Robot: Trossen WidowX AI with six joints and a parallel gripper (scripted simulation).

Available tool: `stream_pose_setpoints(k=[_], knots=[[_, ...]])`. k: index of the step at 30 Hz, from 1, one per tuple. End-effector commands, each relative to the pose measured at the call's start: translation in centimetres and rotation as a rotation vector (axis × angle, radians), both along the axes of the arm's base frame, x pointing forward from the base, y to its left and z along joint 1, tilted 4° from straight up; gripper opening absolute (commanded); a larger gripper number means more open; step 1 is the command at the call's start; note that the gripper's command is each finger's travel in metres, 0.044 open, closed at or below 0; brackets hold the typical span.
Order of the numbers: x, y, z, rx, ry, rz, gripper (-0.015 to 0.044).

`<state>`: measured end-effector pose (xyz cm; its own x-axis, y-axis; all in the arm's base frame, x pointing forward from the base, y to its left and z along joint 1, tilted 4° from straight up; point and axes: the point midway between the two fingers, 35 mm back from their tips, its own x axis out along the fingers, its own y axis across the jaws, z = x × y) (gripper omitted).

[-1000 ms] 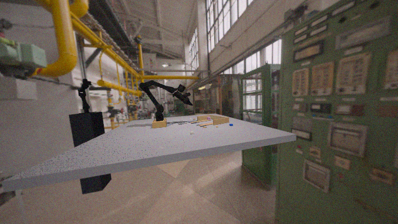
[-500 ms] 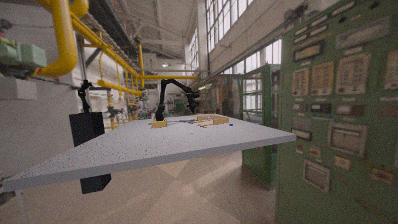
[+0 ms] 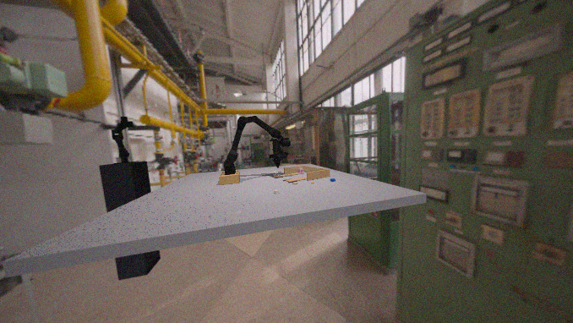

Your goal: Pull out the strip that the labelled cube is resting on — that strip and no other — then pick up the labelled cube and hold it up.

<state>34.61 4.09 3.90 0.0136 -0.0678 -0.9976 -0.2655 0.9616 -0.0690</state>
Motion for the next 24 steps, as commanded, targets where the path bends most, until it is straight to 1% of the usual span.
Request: stream_pose_setpoints(k=[1,24], knots=[[0.0,0.0,-0.8,0.004,0.007,0.003,0.0],[0.0,-0.1,-4.6,0.004,0.008,0.003,0.0]])
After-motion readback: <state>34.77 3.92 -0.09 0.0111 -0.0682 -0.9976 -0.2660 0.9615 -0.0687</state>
